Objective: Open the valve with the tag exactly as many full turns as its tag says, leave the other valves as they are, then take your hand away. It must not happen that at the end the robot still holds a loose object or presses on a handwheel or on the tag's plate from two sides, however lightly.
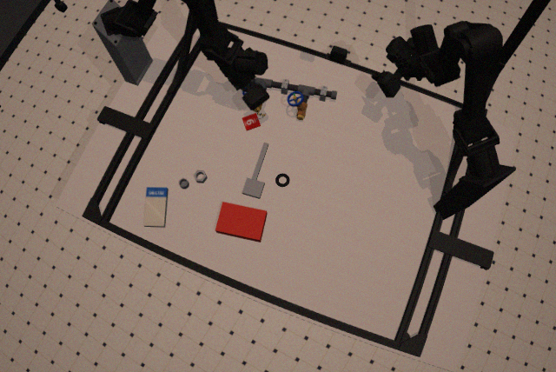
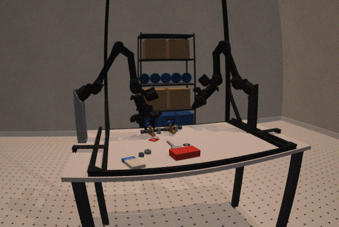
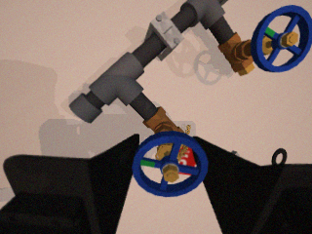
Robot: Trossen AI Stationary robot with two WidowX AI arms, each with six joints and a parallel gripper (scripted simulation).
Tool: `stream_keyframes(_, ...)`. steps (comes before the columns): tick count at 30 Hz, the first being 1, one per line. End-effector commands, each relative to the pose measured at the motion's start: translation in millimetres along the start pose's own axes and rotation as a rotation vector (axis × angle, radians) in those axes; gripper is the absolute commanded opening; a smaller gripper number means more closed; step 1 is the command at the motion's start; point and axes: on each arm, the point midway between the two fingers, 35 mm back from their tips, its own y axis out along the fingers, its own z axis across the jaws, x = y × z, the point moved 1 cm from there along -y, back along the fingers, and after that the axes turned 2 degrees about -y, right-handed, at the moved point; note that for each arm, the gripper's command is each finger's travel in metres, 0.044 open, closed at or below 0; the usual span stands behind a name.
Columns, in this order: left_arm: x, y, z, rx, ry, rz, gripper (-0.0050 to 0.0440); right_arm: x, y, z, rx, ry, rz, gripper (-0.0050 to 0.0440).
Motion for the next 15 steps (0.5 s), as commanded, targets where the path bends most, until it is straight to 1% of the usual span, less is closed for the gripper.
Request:
stream_keyframes(1,0.0,0.0,0.0,0.0,0.0,0.0,0.04,0.0,0.0,0.0,0.0,0.003,0.0,0.0336)
stream_keyframes(3,0.0,0.0,0.0,0.0,0.0,0.0,0.04,0.0,0.0,0.0,0.0,0.003,0.0,0.0384)
stream_keyframes(4,0.0,0.0,0.0,0.0,0.0,0.0,0.04,0.0,0.0,0.0,0.0,0.003,0.0,0.04)
stream_keyframes(6,0.0,0.0,0.0,0.0,0.0,0.0,0.04,0.0,0.0,0.0,0.0,0.018,0.0,0.04)
stream_keyframes(8,0.0,0.0,0.0,0.0,0.0,0.0,0.04,0.0,0.0,0.0,0.0,0.14,0.0,0.04)
stream_keyframes(10,0.0,0.0,0.0,0.0,0.0,0.0,0.04,0.0,0.0,0.0,0.0,0.14,0.0,0.04)
stream_keyframes(12,0.0,0.0,0.0,0.0,0.0,0.0,0.04,0.0,0.0,0.0,0.0,0.328,0.0,0.04)
stream_keyframes(15,0.0,0.0,0.0,0.0,0.0,0.0,0.04,0.0,0.0,0.0,0.0,0.468,0.0,0.04)
